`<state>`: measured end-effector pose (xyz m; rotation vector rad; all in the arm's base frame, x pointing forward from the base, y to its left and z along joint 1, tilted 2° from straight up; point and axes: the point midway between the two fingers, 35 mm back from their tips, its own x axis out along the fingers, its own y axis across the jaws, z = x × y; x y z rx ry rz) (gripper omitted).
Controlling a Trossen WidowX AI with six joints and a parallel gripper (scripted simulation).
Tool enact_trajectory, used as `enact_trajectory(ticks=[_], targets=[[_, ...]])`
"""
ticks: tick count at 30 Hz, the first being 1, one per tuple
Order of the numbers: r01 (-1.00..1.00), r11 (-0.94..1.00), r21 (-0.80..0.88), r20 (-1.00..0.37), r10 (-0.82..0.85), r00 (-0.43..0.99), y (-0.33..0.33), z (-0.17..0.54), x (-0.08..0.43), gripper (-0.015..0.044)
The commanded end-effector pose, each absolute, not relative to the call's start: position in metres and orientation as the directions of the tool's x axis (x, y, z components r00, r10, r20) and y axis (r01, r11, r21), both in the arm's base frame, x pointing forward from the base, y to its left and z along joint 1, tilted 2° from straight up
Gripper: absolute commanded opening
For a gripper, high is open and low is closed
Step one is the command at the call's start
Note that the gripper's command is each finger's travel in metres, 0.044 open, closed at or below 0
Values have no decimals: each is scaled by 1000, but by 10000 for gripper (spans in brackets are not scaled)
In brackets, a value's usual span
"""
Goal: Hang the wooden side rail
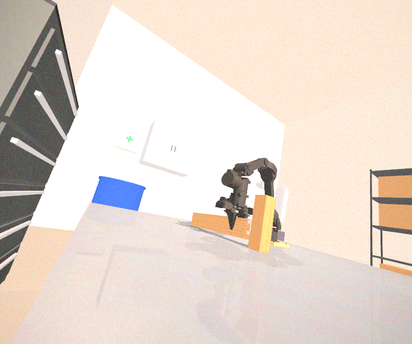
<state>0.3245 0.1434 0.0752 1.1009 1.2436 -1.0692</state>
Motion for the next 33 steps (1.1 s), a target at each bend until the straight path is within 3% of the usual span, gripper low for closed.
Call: enact_trajectory(ticks=[1,33], targets=[[986,158,49,-999,-6,51,145,78,327,0],[986,158,49,-999,-6,51,149,74,328,0]])
